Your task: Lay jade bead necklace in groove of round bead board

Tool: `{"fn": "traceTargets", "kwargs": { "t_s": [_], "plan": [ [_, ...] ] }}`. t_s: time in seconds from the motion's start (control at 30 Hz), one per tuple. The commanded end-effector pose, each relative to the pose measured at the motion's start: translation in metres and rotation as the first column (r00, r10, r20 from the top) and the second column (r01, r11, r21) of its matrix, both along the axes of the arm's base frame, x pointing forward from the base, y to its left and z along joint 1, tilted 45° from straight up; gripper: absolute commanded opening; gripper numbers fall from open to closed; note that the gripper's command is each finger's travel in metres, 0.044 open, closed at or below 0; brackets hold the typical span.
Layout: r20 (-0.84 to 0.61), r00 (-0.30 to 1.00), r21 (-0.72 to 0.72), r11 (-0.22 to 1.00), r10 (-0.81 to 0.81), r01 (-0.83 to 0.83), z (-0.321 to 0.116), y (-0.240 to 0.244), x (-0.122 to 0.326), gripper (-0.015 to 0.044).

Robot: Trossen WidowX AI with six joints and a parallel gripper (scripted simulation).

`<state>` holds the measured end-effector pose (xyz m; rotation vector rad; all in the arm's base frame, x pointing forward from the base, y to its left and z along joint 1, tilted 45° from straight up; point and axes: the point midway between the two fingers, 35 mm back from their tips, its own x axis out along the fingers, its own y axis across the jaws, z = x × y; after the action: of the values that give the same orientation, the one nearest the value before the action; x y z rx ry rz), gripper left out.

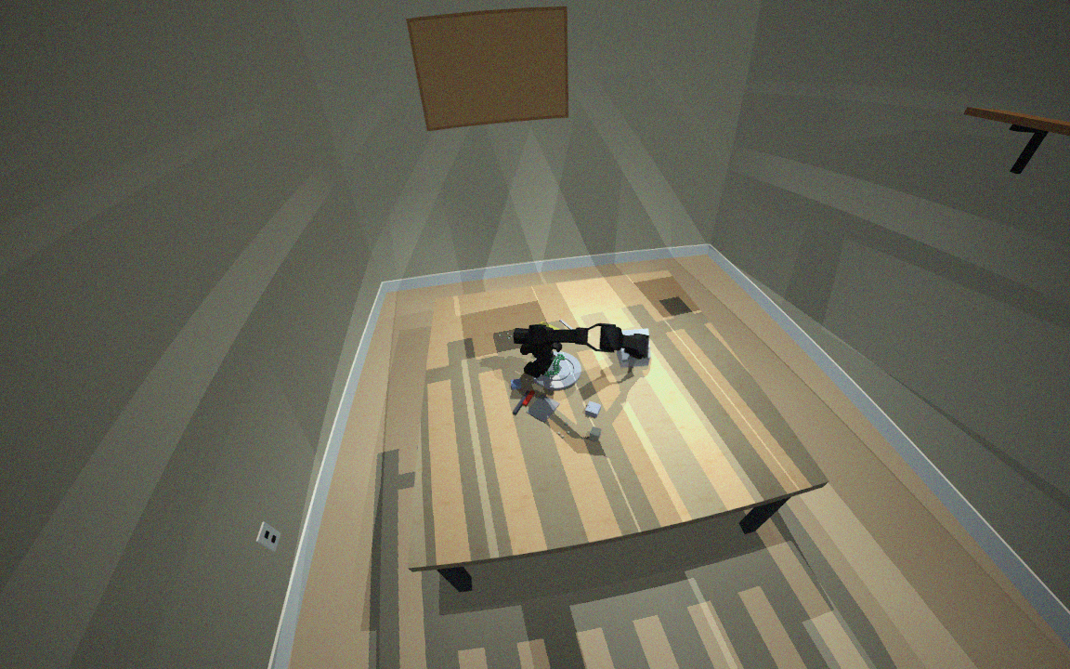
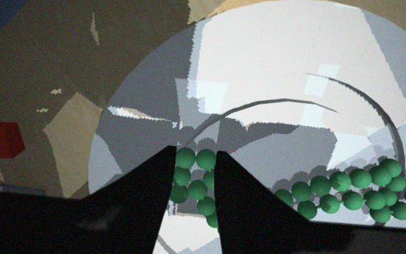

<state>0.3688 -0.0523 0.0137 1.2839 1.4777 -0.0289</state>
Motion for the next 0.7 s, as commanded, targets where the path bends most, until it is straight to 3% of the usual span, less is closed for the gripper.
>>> {"fn": "traceTargets", "kwargs": {
  "t_s": [0.0, 0.67],
  "plan": [
    [0.001, 1.0, 0.0, 1.0, 0.001, -0.001, 0.0, 0.0, 0.0, 0.0],
    [-0.007, 1.0, 0.006, 1.0, -0.001, 0.001, -0.014, -0.02, -0.014, 0.0]
  ]
}}
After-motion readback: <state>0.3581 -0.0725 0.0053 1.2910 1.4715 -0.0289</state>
